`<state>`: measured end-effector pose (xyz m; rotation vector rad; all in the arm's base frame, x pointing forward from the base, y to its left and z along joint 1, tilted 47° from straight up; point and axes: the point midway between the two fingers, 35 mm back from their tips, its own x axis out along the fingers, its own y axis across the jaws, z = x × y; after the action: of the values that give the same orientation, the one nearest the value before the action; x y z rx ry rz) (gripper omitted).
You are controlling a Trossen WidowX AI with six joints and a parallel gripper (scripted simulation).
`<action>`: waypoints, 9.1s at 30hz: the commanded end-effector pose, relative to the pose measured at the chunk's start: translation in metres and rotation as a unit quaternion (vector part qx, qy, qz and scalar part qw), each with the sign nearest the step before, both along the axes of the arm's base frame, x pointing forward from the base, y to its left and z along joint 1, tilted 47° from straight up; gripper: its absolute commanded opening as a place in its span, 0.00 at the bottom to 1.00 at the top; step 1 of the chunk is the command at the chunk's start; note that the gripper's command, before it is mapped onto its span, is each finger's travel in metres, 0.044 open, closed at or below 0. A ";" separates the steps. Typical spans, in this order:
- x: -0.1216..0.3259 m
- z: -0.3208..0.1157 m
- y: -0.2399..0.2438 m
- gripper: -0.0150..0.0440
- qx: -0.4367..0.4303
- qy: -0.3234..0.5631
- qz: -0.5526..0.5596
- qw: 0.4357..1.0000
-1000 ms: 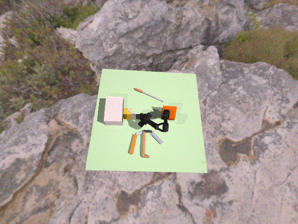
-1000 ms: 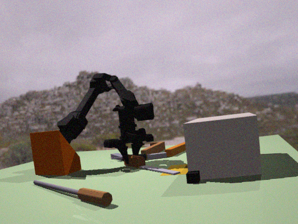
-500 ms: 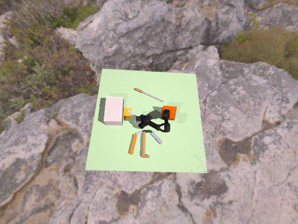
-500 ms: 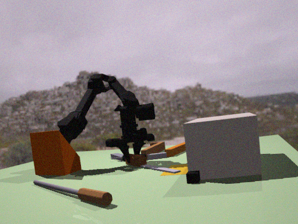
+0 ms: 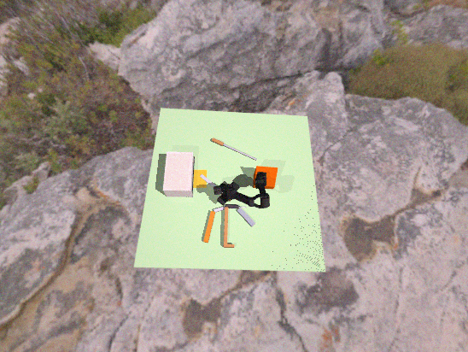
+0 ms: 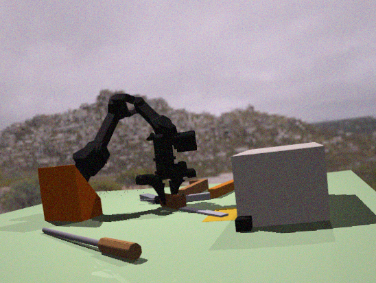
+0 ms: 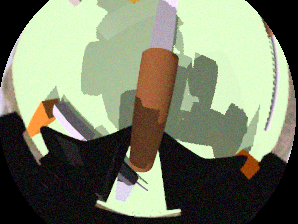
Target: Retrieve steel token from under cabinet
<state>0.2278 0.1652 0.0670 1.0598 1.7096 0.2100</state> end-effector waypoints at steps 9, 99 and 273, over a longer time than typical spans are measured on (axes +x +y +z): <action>-0.002 0.015 0.012 0.25 0.003 -0.004 0.000 1.000; -0.013 0.064 0.056 0.59 0.006 -0.049 0.044 0.998; 0.113 0.021 0.026 0.25 0.007 -0.068 0.057 0.996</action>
<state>0.3377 0.1920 0.0894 0.9394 1.6498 0.3556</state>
